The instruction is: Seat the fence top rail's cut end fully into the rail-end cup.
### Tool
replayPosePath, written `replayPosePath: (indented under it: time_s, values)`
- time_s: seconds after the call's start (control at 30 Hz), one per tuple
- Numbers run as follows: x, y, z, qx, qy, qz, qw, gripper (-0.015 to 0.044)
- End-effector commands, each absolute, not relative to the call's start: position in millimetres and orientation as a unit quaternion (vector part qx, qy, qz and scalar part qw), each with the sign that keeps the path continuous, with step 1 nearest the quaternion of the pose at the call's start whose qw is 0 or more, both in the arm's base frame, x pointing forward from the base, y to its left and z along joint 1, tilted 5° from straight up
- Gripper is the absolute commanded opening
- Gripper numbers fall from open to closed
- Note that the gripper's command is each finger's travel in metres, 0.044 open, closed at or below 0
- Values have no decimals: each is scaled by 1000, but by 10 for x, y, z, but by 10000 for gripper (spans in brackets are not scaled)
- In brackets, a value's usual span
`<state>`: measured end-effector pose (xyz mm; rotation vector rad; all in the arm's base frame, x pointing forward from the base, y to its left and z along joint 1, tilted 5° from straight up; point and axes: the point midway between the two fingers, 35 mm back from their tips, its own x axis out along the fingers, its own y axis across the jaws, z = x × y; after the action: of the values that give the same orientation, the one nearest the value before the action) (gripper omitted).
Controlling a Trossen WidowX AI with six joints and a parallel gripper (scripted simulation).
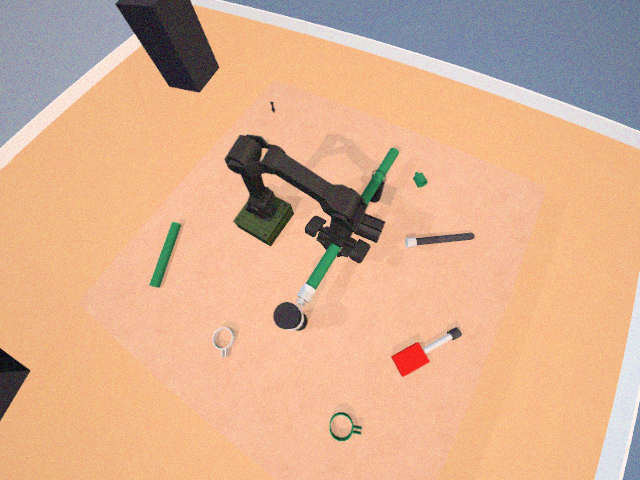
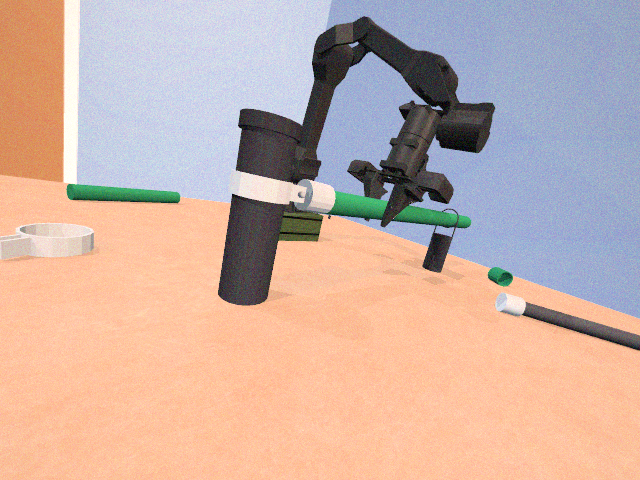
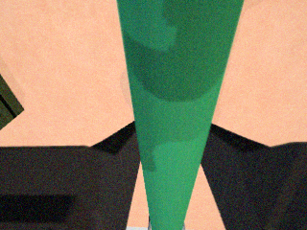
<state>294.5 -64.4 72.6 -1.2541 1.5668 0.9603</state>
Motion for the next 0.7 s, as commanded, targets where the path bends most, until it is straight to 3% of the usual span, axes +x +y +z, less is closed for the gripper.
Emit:
replayPosePath:
  time_s: [0.0,0.67]
  values:
    - [2944,-698,777,-510,634,381,439,0]
    - [2932,-686,753,-505,634,387,440,0]
